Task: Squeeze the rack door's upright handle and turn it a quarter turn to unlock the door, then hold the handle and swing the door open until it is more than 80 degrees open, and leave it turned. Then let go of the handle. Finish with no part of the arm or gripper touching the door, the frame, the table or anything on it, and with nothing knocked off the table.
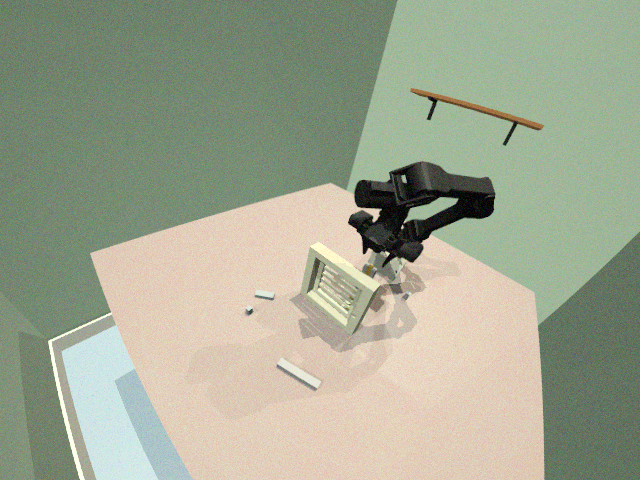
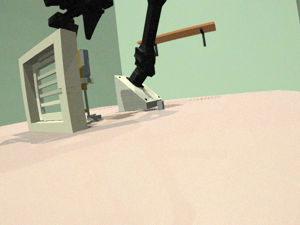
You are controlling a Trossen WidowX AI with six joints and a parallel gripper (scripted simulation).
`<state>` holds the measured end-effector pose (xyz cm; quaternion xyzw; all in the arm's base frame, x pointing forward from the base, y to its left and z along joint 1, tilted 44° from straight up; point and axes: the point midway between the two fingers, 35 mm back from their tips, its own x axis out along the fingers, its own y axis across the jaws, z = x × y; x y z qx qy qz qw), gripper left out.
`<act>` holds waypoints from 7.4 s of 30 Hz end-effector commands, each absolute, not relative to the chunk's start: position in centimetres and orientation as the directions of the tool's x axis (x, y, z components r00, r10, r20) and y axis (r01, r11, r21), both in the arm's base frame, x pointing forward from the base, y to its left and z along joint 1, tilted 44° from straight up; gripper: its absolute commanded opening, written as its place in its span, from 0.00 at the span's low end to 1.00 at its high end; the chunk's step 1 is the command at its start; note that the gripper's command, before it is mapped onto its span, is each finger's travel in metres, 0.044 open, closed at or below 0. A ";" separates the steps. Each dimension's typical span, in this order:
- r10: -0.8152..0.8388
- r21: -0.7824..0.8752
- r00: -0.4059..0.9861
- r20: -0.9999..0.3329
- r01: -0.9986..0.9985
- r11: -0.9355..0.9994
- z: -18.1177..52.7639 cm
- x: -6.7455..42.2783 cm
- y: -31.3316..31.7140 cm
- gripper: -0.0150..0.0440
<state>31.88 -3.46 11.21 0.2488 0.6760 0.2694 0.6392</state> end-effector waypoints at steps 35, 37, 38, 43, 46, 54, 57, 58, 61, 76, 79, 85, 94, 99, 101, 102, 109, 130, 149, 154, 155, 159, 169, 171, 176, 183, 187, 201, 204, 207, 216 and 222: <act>0.692 0.693 -0.058 -0.720 -0.006 0.721 7.4 31.8 0.4 0.74; 0.692 0.694 -0.058 -0.719 -0.006 0.720 7.1 31.8 0.6 0.74; 0.692 0.694 -0.058 -0.719 -0.006 0.720 7.0 31.8 0.7 0.74; 0.693 0.694 -0.058 -0.719 -0.006 0.720 6.5 31.6 1.3 0.74; 0.693 0.695 -0.058 -0.718 -0.006 0.719 6.4 31.6 1.3 0.69; 0.693 0.695 -0.058 -0.718 -0.006 0.719 6.4 31.6 1.3 0.44; 0.693 0.695 -0.058 -0.718 -0.006 0.719 6.4 31.6 1.3 0.40; 0.693 0.695 -0.058 -0.718 -0.006 0.719 6.4 31.6 1.3 0.39; 0.693 0.695 -0.058 -0.718 -0.006 0.719 6.4 31.6 1.3 0.36; 0.693 0.691 -0.058 -0.718 -0.176 0.701 6.4 31.6 1.3 0.28; 0.693 0.671 -0.058 -0.718 -0.319 0.669 6.4 31.6 1.3 0.28; 0.693 0.589 -0.058 -0.718 -0.581 0.562 6.4 31.6 1.3 0.28; 0.693 0.374 -0.058 -0.718 -0.873 0.314 6.4 31.6 1.4 0.28; 0.693 0.219 -0.058 -0.718 -0.965 0.146 6.4 31.6 1.4 0.28; 0.693 0.153 -0.058 -0.718 -0.985 0.076 6.4 31.6 1.4 0.28; 0.693 0.120 -0.058 -0.718 -0.992 0.040 6.4 31.6 1.4 0.28; 0.693 -0.119 -0.058 -0.718 -0.971 -0.205 6.4 31.6 1.4 0.28; 0.693 -0.196 -0.058 -0.718 -0.939 -0.283 6.4 31.6 1.4 0.74; 0.693 0.405 -0.058 -0.719 -0.845 0.349 6.4 31.6 1.3 0.74; 0.693 0.531 -0.058 -0.719 -0.689 0.493 6.4 31.6 1.3 0.74; 0.693 0.553 -0.058 -0.719 -0.653 0.518 6.4 31.6 1.3 0.74; 0.693 0.625 -0.058 -0.719 -0.491 0.607 6.4 31.6 1.3 0.74; 0.693 0.695 -0.058 -0.719 -0.019 0.719 6.4 31.6 1.3 0.74; 0.693 0.689 -0.058 -0.719 0.080 0.721 6.4 31.6 1.3 0.74; 0.693 0.644 -0.058 -0.719 0.321 0.695 6.4 31.6 1.3 0.74; 0.693 0.516 -0.058 -0.719 0.624 0.587 6.4 31.6 1.3 0.74; 0.693 0.414 -0.058 -0.719 0.765 0.494 6.4 31.6 1.3 0.74; 0.693 -0.039 -0.058 -0.718 0.998 0.043 6.4 31.6 1.3 0.74; 0.693 -0.136 -0.058 -0.718 0.989 -0.057 6.4 31.6 1.3 0.74; 0.693 -0.158 -0.058 -0.718 0.984 -0.081 6.4 31.6 1.3 0.74; 0.693 -0.158 -0.058 -0.718 0.984 -0.081 6.4 31.6 1.3 0.66; 0.693 -0.158 -0.058 -0.718 0.984 -0.081 6.4 31.6 1.3 0.59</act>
